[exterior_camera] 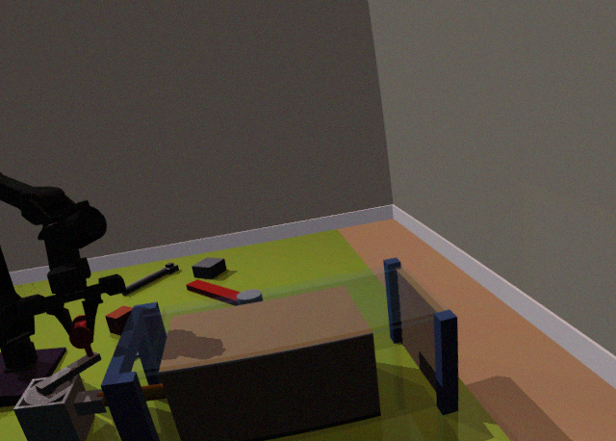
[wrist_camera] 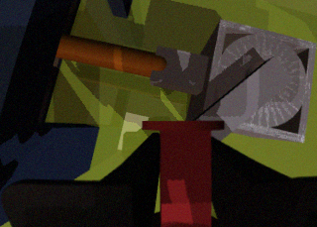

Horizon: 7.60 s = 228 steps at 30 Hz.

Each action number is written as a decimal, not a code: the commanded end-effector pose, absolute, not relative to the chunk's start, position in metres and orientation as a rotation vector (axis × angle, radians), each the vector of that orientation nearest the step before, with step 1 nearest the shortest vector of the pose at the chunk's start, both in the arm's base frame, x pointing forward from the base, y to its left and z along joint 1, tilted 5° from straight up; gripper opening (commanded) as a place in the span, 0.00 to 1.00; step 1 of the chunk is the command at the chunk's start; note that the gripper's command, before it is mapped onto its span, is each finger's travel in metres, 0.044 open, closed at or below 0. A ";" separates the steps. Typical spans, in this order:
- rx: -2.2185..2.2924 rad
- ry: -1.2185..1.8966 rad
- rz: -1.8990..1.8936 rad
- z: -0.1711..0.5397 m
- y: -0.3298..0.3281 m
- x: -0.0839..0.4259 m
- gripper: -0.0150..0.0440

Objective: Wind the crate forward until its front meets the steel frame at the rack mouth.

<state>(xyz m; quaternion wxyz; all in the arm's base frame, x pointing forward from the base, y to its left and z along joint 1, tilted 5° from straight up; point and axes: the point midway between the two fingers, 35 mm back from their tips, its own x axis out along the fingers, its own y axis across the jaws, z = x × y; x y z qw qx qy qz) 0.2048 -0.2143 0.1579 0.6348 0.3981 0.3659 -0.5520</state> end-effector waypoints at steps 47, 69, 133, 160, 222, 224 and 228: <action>0.915 0.874 -1.266 0.149 -0.182 0.132 0.25; 0.912 0.876 -1.269 0.147 -0.188 0.101 0.25; 0.903 0.877 -1.275 0.141 -0.251 0.039 0.25; 0.900 0.875 -1.276 0.140 -0.289 0.034 0.25; 0.897 0.866 -1.276 0.143 -0.370 0.086 0.25; 0.897 0.866 -1.276 0.143 -0.372 0.088 0.25; 0.897 0.865 -1.276 0.143 -0.374 0.094 0.25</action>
